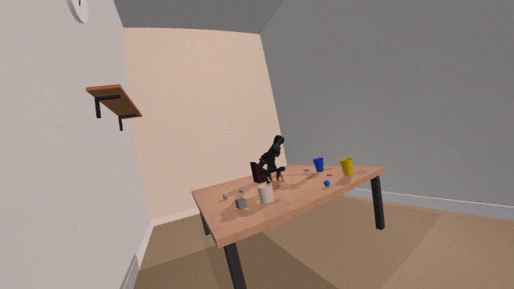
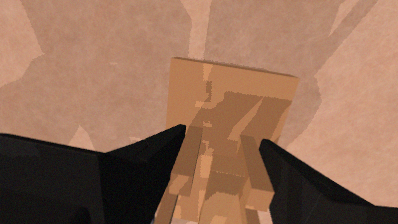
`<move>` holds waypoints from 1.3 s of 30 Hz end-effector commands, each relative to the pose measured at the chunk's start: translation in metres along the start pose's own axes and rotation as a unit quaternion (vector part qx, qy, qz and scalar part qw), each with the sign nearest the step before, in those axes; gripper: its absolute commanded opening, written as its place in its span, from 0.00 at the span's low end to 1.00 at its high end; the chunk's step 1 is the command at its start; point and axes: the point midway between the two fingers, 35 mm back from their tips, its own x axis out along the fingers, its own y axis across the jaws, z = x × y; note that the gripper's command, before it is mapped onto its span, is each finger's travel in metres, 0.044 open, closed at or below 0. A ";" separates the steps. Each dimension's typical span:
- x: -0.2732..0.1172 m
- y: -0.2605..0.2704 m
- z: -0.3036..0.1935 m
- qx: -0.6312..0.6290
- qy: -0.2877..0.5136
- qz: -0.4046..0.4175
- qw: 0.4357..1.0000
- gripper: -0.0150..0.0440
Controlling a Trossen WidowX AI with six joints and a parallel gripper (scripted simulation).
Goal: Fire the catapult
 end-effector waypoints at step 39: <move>-0.070 -0.001 0.001 0.002 -0.001 -0.002 1.000 1.00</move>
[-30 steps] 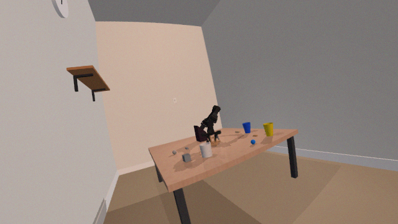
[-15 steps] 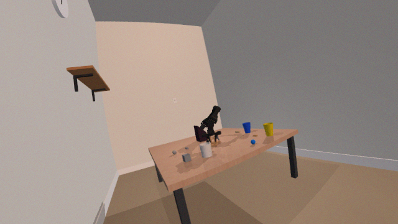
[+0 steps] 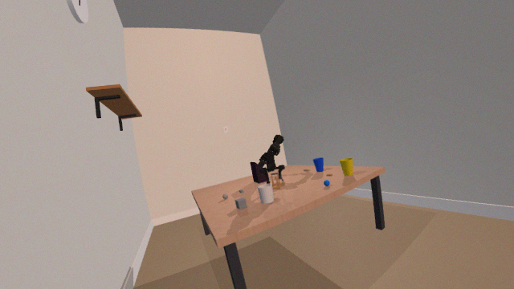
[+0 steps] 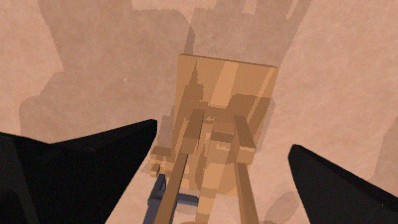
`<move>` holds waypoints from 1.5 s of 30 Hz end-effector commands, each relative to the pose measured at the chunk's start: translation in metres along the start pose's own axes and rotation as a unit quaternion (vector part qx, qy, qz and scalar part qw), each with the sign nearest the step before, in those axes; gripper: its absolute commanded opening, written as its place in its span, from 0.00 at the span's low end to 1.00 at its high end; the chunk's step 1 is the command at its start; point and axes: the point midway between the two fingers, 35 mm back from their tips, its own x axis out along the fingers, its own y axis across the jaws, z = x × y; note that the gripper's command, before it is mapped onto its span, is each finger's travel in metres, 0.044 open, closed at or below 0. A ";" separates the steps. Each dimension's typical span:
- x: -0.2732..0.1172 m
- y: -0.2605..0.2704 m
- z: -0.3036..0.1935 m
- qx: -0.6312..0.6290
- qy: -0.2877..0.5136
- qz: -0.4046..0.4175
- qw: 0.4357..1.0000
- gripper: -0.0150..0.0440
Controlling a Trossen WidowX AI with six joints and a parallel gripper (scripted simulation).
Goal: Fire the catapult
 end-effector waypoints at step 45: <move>0.018 0.000 -0.001 -0.005 -0.009 0.006 1.000 1.00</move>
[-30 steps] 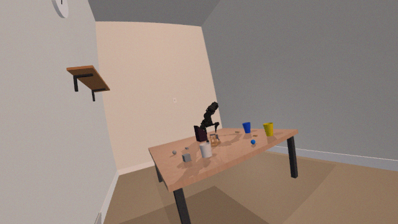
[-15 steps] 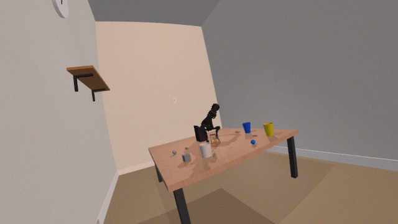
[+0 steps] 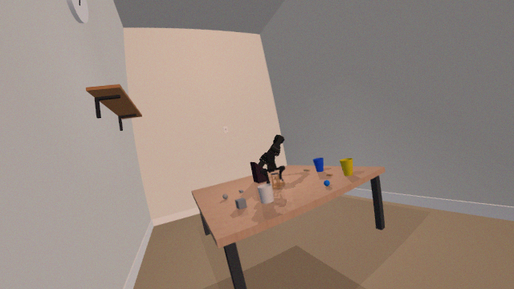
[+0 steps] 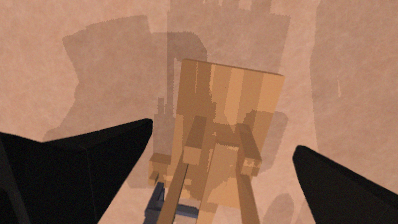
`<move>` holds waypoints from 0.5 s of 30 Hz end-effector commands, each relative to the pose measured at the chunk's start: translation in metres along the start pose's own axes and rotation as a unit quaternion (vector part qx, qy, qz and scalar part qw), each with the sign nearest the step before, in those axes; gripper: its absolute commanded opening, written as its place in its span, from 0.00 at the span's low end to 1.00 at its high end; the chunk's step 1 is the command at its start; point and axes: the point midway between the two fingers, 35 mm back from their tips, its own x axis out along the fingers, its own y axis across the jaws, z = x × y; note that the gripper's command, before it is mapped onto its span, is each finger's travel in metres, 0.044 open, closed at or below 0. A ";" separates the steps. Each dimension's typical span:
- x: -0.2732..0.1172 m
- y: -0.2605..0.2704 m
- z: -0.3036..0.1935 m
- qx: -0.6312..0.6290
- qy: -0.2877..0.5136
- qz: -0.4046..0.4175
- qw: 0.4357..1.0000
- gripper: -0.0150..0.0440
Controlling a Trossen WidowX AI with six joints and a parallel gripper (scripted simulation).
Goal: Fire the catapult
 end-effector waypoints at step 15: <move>0.030 -0.001 -0.004 0.005 0.006 0.001 1.000 1.00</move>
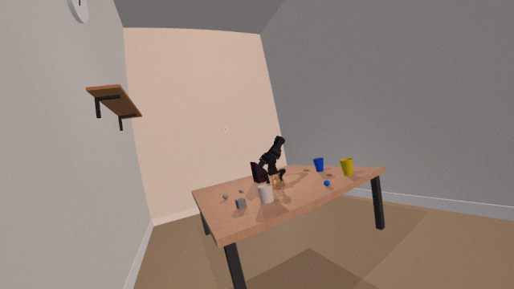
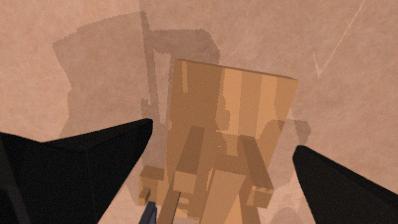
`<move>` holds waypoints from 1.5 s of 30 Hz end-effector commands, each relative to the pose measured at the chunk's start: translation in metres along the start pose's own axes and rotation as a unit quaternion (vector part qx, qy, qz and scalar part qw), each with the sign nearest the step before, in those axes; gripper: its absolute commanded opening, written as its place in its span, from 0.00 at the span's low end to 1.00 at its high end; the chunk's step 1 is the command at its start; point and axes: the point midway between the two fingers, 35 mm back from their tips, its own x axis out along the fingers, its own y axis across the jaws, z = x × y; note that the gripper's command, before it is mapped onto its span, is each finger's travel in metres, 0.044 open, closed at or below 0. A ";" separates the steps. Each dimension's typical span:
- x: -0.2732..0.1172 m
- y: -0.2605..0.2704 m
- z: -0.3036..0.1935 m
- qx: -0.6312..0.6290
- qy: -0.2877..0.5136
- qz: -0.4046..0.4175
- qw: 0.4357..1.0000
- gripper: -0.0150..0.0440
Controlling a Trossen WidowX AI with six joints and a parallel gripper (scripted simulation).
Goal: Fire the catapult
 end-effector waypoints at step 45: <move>-0.026 -0.001 0.001 0.004 0.002 -0.001 1.000 0.25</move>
